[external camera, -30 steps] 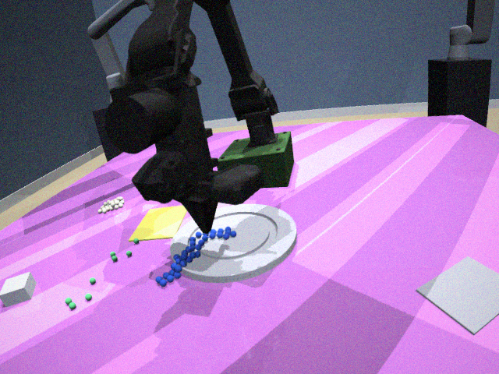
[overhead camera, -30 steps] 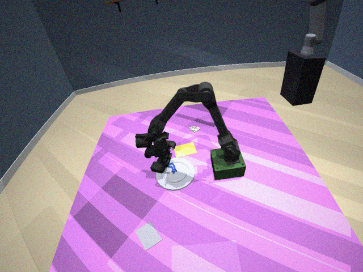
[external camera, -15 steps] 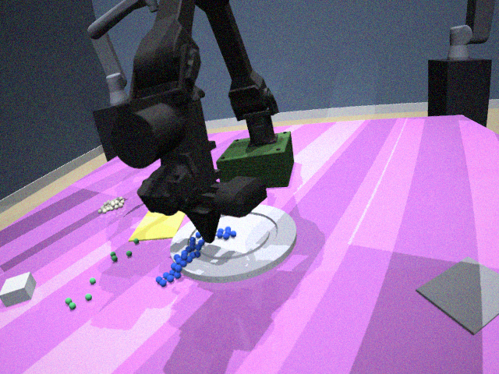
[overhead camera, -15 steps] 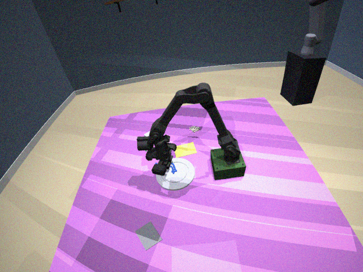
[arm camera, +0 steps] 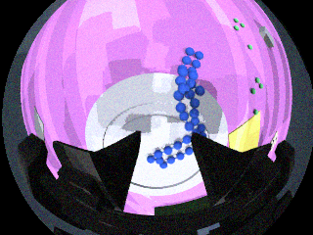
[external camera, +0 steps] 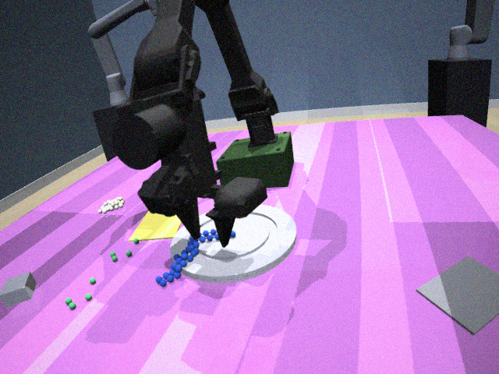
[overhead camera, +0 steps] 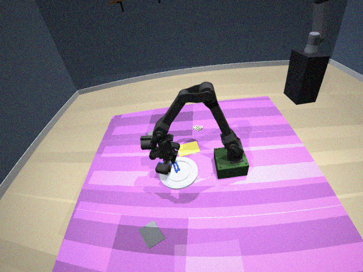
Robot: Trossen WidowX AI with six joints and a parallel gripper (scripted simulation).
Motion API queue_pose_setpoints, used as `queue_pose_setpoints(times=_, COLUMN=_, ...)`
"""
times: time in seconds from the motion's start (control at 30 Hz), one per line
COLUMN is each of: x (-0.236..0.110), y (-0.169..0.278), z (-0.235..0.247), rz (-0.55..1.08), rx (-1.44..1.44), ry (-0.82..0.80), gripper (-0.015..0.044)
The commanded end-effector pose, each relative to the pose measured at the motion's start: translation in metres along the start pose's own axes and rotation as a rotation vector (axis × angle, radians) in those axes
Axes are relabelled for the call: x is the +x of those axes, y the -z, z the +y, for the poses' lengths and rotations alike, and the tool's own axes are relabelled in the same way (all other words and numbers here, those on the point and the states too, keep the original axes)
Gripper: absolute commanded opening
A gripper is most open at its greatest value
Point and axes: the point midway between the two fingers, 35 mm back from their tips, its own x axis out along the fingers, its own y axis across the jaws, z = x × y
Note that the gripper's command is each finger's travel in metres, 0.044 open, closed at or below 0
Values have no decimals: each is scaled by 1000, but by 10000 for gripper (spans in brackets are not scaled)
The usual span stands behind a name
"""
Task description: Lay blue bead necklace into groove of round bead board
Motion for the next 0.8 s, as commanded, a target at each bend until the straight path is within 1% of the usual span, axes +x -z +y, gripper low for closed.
queue_pose_setpoints(times=0.0, x=-3, y=0, z=0, rz=-1, rx=0, ry=0, gripper=368)
queue_pose_setpoints(times=0.1, x=-12, y=0, z=0, rz=3, rx=2, ry=0, gripper=440)
queue_pose_setpoints(times=0.23, x=-20, y=1, z=0, rz=6, rx=3, ry=1, gripper=440)
queue_pose_setpoints(times=0.27, x=-12, y=3, z=0, rz=14, rx=-4, ry=-1, gripper=440)
queue_pose_setpoints(times=0.4, x=-20, y=3, z=0, rz=6, rx=3, ry=0, gripper=440)
queue_pose_setpoints(times=0.77, x=-20, y=3, z=0, rz=6, rx=3, ry=0, gripper=440)
